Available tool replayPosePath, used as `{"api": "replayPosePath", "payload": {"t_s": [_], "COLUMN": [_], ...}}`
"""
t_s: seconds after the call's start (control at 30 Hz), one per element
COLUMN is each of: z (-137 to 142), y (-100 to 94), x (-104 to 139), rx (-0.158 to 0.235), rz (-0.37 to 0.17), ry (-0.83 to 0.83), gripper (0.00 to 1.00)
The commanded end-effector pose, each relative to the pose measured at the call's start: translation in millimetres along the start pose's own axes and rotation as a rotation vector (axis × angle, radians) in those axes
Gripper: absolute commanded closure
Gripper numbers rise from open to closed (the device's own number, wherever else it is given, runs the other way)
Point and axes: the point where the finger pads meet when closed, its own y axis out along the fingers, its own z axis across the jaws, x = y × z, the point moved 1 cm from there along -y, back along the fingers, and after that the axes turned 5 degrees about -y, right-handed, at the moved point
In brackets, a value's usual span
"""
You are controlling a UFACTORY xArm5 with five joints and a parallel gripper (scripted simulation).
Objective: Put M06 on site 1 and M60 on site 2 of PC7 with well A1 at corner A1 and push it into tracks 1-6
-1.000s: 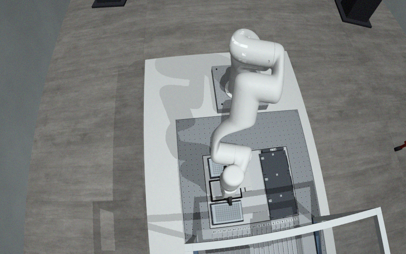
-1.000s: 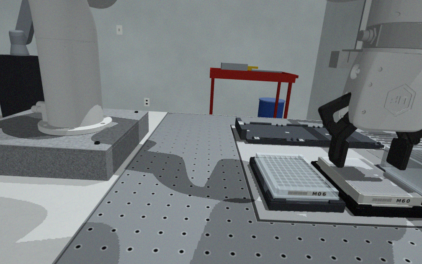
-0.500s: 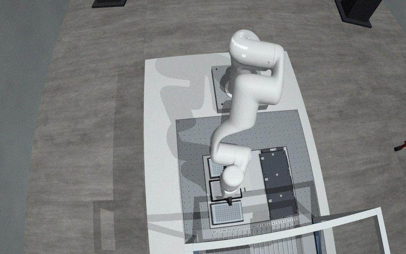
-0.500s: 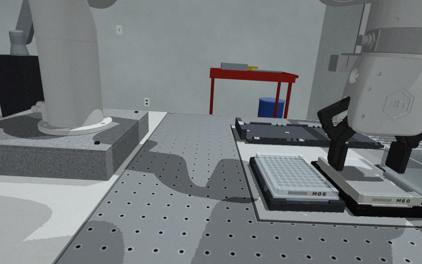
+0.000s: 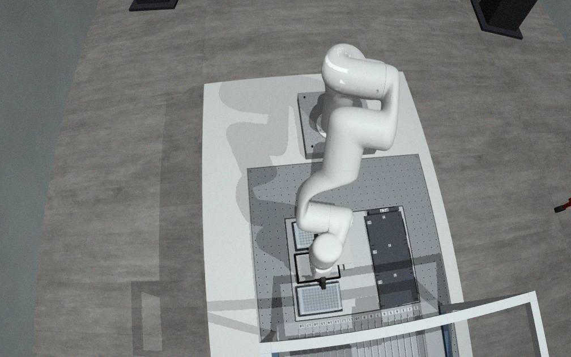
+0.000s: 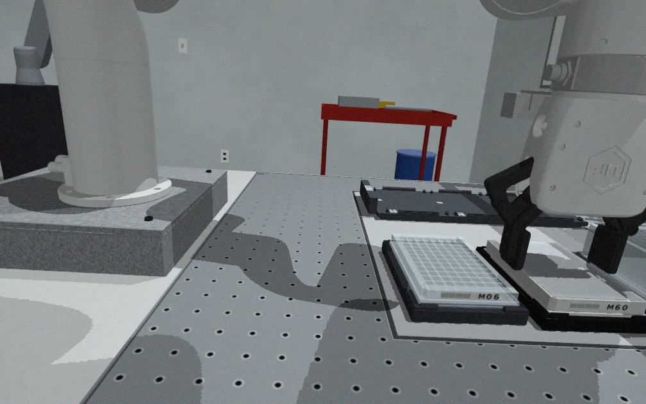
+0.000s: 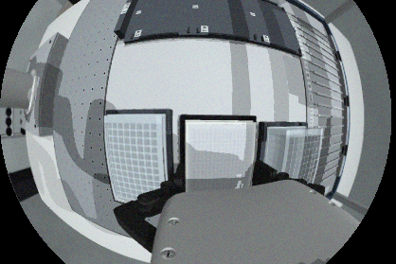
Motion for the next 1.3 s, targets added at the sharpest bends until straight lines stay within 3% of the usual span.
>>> {"api": "replayPosePath", "payload": {"t_s": [0.0, 0.8, 0.83, 1.27], "z": [1.4, 1.4, 1.4, 1.4], "y": [1.9, 4.6, 3.9, 3.9], "x": [0.5, 0.5, 0.5, 0.5], "rx": [0.004, 0.004, 0.004, 0.004], "rz": [-0.001, -0.001, -0.001, -0.001], "ry": [0.0, 0.0, 0.0, 0.0], "gripper": [0.0, 0.0, 1.0, 1.0]}}
